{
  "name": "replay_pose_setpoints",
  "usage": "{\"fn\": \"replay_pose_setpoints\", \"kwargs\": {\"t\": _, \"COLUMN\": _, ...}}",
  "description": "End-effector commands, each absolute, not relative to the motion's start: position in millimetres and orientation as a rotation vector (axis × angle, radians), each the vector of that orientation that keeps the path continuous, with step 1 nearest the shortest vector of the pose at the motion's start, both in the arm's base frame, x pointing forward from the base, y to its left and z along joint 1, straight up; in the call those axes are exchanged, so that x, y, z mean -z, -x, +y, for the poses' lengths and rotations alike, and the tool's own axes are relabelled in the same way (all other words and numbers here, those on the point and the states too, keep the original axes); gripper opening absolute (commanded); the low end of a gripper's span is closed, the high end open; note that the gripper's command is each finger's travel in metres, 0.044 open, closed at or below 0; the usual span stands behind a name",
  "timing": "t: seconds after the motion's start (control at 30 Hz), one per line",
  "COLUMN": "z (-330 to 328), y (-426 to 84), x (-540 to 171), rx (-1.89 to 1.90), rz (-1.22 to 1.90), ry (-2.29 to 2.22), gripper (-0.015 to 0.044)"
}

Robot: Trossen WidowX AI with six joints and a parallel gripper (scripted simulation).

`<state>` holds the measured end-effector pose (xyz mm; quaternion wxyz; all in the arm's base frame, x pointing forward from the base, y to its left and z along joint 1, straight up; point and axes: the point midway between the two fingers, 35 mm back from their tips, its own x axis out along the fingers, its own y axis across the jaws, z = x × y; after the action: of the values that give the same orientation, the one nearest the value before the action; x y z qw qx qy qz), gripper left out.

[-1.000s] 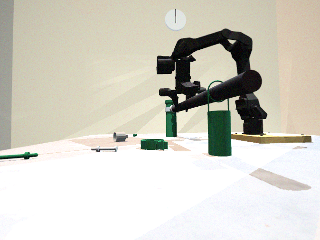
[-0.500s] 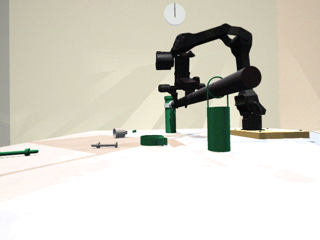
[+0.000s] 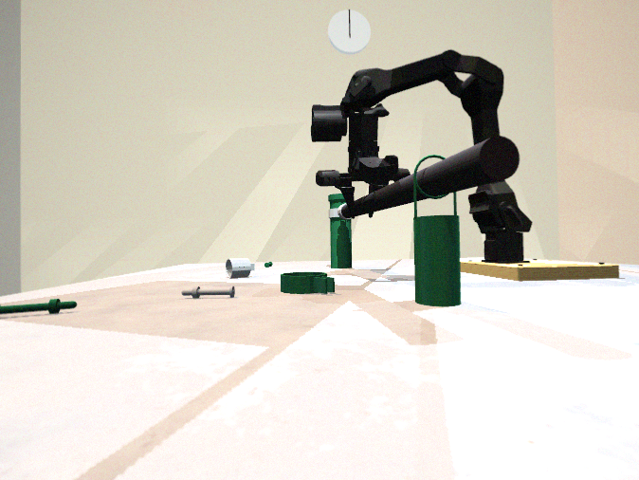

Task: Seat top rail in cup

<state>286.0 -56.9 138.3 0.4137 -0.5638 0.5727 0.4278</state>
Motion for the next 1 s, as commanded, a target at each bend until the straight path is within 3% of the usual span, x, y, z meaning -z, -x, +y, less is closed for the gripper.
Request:
{"fn": "replay_pose_setpoints", "kwargs": {"t": 0.0, "z": -58, "y": -287, "x": -140, "rx": -1.069, "rz": 1.443, "ry": 1.423, "gripper": 0.0000}}
{"fn": "replay_pose_setpoints", "kwargs": {"t": 0.97, "z": -73, "y": -288, "x": -142, "rx": -1.074, "rz": 1.441, "ry": 1.418, "gripper": 0.0000}}
